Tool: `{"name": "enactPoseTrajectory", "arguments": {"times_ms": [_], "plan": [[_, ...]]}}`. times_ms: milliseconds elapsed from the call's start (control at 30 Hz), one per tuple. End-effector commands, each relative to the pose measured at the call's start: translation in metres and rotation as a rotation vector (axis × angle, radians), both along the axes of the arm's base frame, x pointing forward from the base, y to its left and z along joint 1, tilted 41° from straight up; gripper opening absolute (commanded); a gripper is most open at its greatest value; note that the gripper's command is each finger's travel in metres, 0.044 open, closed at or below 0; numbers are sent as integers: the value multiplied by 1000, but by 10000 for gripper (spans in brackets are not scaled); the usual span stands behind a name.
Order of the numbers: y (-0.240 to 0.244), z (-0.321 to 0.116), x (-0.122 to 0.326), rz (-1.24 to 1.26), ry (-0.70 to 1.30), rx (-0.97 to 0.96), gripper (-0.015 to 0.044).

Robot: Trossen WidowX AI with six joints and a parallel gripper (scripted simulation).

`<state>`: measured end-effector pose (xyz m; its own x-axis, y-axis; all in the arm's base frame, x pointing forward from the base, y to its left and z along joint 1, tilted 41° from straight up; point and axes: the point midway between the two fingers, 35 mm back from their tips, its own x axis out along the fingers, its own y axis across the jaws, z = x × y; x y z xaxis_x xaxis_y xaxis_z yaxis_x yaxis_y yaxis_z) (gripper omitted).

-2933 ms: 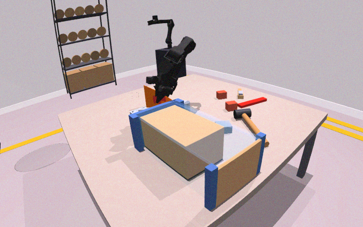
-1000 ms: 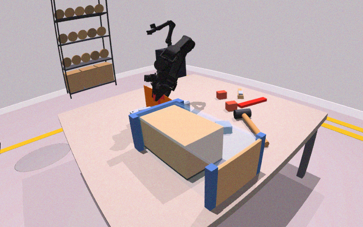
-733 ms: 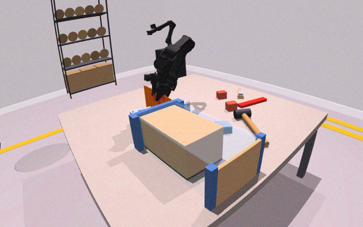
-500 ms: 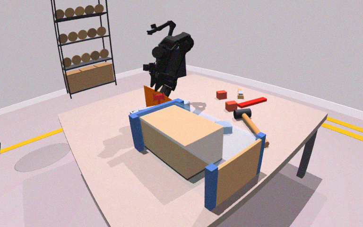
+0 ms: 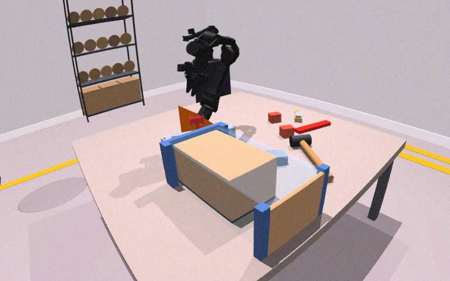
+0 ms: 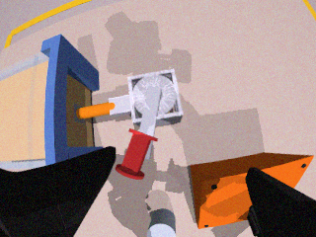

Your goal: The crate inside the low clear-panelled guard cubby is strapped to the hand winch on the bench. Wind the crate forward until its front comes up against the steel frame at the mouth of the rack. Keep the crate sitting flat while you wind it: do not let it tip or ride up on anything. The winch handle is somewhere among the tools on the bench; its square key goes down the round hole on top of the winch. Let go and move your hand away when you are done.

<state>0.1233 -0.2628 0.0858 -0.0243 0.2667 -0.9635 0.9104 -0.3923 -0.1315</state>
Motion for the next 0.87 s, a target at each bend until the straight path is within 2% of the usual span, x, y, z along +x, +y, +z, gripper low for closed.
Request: {"name": "enactPoseTrajectory", "arguments": {"times_ms": [0,400,833], "plan": [[-11,-7,4,-2,-2,31,440],[-98,-79,14,-46,-60,219,440],[-101,-85,14,-48,-64,228,440]]}}
